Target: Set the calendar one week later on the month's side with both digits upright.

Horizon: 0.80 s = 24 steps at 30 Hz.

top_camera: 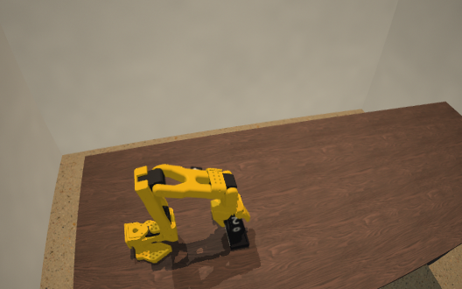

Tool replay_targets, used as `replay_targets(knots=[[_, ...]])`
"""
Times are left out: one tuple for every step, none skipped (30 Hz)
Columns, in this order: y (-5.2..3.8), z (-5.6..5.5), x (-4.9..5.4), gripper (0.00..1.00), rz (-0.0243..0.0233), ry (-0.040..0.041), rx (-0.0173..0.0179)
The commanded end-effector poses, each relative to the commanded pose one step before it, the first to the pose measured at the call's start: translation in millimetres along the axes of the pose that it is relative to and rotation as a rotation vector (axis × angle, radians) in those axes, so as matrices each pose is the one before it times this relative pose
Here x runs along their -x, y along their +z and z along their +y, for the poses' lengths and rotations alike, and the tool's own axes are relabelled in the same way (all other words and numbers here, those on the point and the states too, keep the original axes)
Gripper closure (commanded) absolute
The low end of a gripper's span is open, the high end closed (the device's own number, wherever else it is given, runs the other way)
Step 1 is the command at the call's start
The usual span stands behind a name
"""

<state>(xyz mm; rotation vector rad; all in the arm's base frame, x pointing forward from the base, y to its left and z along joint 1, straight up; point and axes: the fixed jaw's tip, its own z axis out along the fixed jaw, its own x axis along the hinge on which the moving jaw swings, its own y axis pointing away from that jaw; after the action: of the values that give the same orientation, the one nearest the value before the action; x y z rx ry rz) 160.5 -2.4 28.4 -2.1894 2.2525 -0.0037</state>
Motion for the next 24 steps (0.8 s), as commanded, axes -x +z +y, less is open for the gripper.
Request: replay_targets(knots=[[-0.547, -1.95, -1.29, 0.65, -0.00161, 0.01934, -0.01482], [0.0, 0.01, 0.0, 0.65, 0.0, 0.0, 0.0], [0.0, 0.0, 0.0, 0.65, 0.0, 0.0, 0.0], [0.0, 0.0, 0.0, 0.65, 0.0, 0.0, 0.0], [0.0, -0.01, 0.0, 0.65, -0.00002, 0.0, 0.00002], [0.0, -0.01, 0.0, 0.65, 0.0, 0.0, 0.0], [0.0, -0.02, 0.0, 0.65, 0.0, 0.0, 0.0], [0.0, -0.04, 0.0, 0.65, 0.0, 0.0, 0.0], [0.001, -0.05, 0.0, 0.65, 0.0, 0.0, 0.0], [-0.005, -0.08, 0.0, 0.65, 0.0, 0.0, 0.0], [0.001, -0.1, 0.0, 0.66, 0.0, 0.0, 0.0], [-0.005, -0.13, 0.0, 0.66, 0.0, 0.0, 0.0], [-0.005, -0.16, 0.0, 0.66, 0.0, 0.0, 0.0], [0.002, -0.19, 0.0, 0.66, 0.0, 0.0, 0.0], [-0.004, -0.22, 0.0, 0.67, 0.0, 0.0, 0.0], [-0.004, -0.24, 0.0, 0.67, 0.0, 0.0, 0.0], [-0.009, -0.28, 0.01, 0.68, 0.0, 0.0, 0.0], [-0.003, -0.29, 0.01, 0.68, 0.0, 0.0, 0.0], [-0.003, -0.32, 0.0, 0.69, 0.00003, 0.0, 0.0], [0.0, 0.0, 0.0, 0.69, 0.0, 0.0, 0.0], [0.0, 0.0, 0.0, 0.69, 0.0, 0.0, 0.0], [0.002, -0.34, 0.0, 0.69, -0.00001, -0.00003, -0.00001], [-0.003, -0.37, 0.01, 0.7, 0.0, 0.0, 0.0], [0.003, -0.38, 0.0, 0.71, 0.0, 0.0, 0.0]])
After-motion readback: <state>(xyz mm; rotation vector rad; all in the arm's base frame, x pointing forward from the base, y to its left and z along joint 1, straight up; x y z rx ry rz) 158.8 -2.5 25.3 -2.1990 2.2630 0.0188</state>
